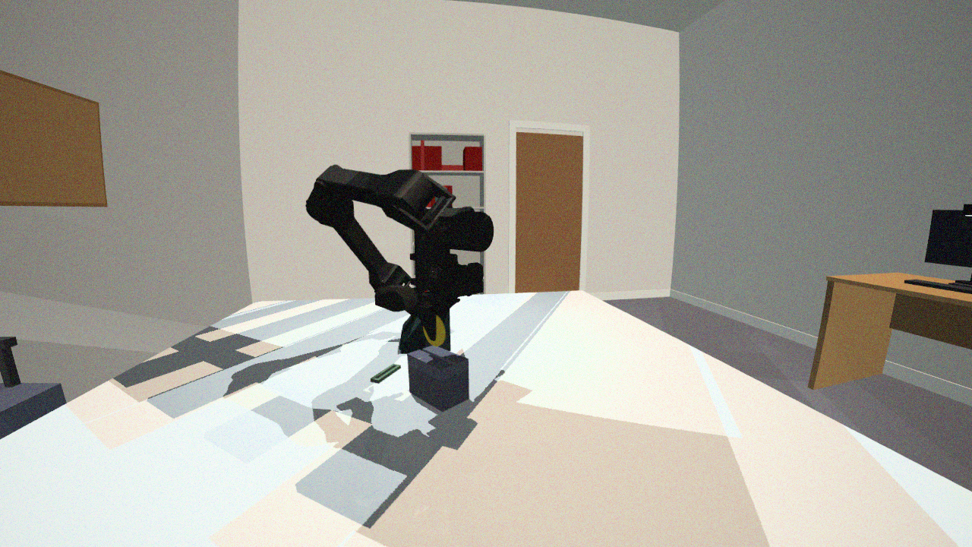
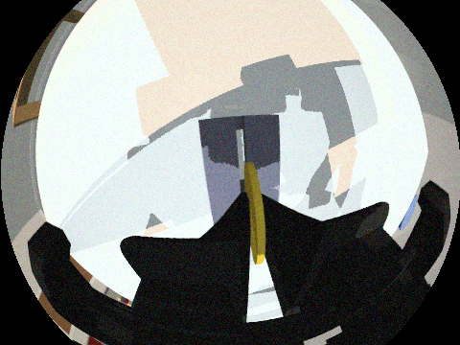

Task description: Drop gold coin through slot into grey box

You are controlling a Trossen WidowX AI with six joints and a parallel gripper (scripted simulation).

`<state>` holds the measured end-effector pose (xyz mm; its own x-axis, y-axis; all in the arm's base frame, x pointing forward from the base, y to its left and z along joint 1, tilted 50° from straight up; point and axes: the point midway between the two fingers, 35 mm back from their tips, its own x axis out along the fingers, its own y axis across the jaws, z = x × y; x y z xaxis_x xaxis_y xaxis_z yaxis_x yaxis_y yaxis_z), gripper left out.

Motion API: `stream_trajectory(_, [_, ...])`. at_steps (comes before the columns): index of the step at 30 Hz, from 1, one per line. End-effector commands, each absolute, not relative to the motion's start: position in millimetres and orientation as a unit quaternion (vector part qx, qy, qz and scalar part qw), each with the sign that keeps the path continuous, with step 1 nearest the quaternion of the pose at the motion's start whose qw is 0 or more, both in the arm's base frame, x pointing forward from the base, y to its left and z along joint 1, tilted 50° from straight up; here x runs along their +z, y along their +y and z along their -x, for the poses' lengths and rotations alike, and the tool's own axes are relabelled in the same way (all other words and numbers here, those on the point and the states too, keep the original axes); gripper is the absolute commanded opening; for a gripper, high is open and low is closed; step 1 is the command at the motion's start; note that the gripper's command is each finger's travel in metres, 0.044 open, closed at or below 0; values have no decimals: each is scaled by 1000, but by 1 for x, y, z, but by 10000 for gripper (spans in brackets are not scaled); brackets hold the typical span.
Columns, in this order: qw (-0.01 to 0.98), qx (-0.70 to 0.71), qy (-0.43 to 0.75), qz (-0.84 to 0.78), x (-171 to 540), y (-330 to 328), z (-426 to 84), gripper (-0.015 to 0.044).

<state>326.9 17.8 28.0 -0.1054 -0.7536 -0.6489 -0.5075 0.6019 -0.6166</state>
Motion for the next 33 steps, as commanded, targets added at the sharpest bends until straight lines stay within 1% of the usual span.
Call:
stream_trajectory(1, [516,-121,732,428,28,19,-329,0])
stream_trajectory(33, [513,-127,734,426,26,22,-331,0])
